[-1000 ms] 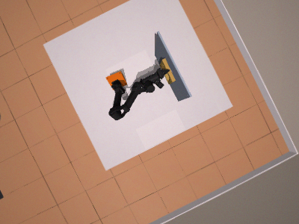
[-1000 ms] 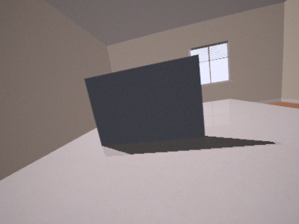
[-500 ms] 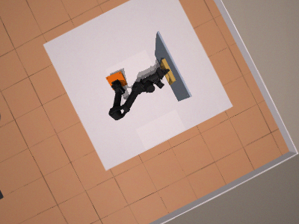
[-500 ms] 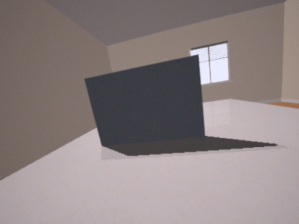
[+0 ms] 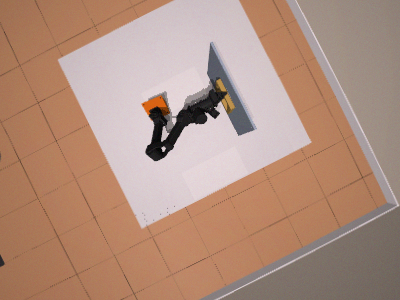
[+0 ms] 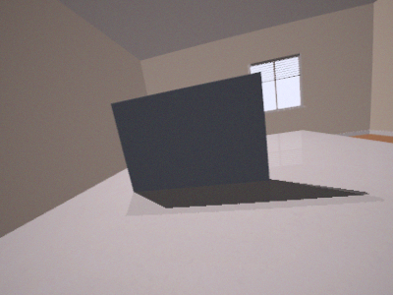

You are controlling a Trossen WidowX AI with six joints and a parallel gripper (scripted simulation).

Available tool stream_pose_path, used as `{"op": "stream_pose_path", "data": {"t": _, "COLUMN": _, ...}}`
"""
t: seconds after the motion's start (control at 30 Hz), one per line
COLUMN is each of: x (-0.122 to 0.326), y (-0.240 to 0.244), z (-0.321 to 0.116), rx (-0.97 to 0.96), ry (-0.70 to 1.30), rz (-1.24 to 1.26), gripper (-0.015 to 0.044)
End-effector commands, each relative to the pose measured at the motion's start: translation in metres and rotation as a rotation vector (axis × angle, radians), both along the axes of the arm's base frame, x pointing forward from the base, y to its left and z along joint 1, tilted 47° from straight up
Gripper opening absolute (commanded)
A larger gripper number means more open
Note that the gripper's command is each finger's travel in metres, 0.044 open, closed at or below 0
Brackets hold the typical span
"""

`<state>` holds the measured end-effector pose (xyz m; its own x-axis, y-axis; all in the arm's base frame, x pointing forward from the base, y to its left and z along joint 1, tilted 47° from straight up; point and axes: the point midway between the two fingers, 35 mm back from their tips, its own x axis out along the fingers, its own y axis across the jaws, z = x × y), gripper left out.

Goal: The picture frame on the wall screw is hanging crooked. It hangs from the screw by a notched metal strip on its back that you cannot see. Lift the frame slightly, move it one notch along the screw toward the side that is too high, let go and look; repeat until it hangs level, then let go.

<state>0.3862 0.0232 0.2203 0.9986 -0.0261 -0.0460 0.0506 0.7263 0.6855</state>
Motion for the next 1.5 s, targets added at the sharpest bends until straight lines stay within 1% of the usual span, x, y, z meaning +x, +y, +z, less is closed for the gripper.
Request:
{"op": "stream_pose_path", "data": {"t": 0.0, "x": 0.0, "y": 0.0, "z": 0.0, "rx": 0.005, "ry": 0.0, "rz": -0.001, "gripper": 0.026}}
{"op": "stream_pose_path", "data": {"t": 0.17, "x": -0.006, "y": 0.0, "z": 0.002, "rx": 0.014, "ry": 0.0, "rz": -0.001, "gripper": 0.026}}
{"op": "stream_pose_path", "data": {"t": 0.37, "x": -0.057, "y": 0.001, "z": 0.009, "rx": 0.1, "ry": 0.0, "rz": -0.003, "gripper": 0.026}}
{"op": "stream_pose_path", "data": {"t": 0.57, "x": -0.099, "y": 0.0, "z": 0.002, "rx": 0.178, "ry": -0.001, "rz": -0.005, "gripper": 0.026}}
{"op": "stream_pose_path", "data": {"t": 0.63, "x": -0.1, "y": 0.0, "z": 0.002, "rx": 0.18, "ry": -0.001, "rz": -0.005, "gripper": 0.026}}
{"op": "stream_pose_path", "data": {"t": 0.7, "x": -0.096, "y": 0.005, "z": 0.014, "rx": 0.209, "ry": -0.011, "rz": -0.002, "gripper": 0.026}}
{"op": "stream_pose_path", "data": {"t": 0.8, "x": -0.111, "y": 0.018, "z": 0.039, "rx": 0.399, "ry": -0.006, "rz": -0.015, "gripper": 0.026}}
{"op": "stream_pose_path", "data": {"t": 0.87, "x": -0.12, "y": 0.023, "z": 0.05, "rx": 0.484, "ry": -0.004, "rz": -0.021, "gripper": 0.026}}
{"op": "stream_pose_path", "data": {"t": 1.47, "x": -0.121, "y": 0.023, "z": 0.052, "rx": 0.494, "ry": -0.004, "rz": -0.022, "gripper": 0.026}}
